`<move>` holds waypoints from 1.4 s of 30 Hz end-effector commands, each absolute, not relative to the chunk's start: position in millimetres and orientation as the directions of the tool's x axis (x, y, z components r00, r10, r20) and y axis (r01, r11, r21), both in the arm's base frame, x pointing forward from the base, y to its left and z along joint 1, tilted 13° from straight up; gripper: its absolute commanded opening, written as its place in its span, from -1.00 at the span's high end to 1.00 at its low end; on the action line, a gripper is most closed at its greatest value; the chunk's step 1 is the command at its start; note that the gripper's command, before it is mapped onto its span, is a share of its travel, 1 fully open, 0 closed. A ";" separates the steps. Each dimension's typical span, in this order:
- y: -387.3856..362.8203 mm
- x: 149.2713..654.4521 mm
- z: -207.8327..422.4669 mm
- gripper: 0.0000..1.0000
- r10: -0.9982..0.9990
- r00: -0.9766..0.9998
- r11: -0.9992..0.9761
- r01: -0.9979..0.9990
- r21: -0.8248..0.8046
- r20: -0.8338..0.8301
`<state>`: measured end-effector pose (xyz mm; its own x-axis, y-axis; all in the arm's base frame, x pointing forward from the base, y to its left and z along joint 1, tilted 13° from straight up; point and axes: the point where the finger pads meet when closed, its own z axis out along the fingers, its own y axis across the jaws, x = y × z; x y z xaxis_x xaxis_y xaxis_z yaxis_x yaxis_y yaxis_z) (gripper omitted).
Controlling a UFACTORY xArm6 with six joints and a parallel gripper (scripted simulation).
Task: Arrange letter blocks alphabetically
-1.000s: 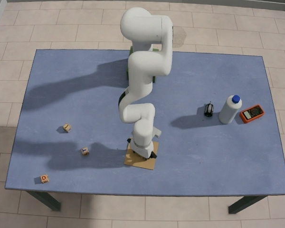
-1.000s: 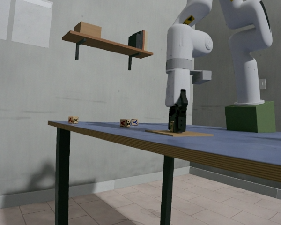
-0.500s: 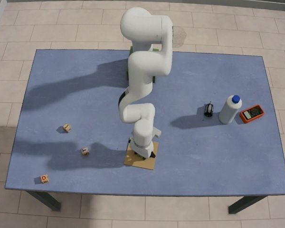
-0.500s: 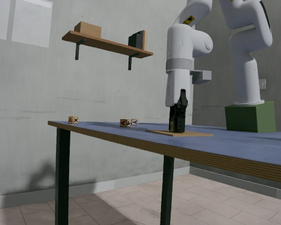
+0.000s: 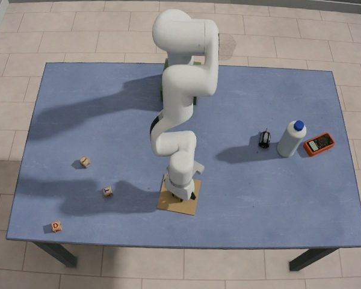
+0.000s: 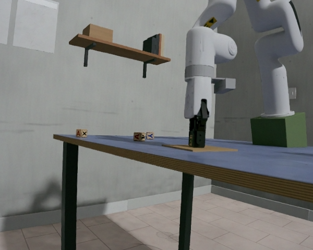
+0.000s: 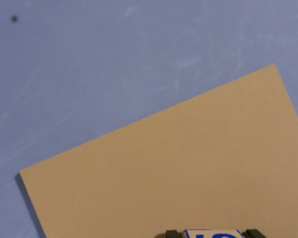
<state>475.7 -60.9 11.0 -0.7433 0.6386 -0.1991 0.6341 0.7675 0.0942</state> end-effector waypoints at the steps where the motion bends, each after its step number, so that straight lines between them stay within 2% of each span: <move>1: -61.0 476.9 12.4 0.44 0.638 -0.743 0.768 0.634 0.096 -0.202; 33: -61.0 476.8 12.9 0.44 0.638 -0.743 0.768 0.634 0.096 -0.202; 42: -59.5 471.3 38.1 0.44 0.638 -0.743 0.768 0.634 0.096 -0.202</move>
